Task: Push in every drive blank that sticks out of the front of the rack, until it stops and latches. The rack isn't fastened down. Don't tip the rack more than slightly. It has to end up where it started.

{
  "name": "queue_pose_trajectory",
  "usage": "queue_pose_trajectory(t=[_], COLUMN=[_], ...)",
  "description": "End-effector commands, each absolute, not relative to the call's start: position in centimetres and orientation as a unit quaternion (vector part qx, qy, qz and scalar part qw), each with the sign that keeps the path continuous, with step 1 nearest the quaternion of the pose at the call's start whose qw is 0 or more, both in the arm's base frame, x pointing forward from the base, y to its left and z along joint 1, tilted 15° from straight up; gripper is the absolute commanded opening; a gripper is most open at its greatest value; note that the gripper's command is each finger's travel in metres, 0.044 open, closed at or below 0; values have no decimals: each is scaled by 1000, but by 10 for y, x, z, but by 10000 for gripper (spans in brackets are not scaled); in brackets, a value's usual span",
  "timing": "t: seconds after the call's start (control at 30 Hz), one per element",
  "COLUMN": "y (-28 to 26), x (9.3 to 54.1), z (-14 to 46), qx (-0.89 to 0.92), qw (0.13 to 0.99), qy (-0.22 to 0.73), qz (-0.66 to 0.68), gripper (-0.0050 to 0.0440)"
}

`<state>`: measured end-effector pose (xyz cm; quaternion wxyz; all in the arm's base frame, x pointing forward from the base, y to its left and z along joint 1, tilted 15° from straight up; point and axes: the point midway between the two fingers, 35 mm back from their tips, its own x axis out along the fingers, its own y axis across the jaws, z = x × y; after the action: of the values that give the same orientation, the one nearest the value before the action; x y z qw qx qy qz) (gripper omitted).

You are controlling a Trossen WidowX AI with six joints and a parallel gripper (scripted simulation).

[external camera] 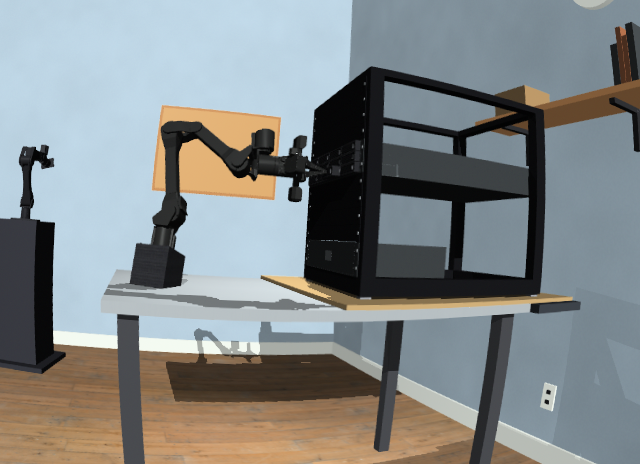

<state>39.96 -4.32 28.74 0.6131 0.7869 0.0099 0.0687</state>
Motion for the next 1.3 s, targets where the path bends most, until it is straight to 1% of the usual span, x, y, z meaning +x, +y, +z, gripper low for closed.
queue_pose_trajectory(t=[0.0, 0.27, 1.27], y=[-42, -41, -41], x=[401, 411, 415], z=[297, 298, 299], qx=[784, 784, 784], qw=[616, 616, 616], qy=[3, 3, 3], qz=[78, 78, 78], gripper=[-50, -50, -50])
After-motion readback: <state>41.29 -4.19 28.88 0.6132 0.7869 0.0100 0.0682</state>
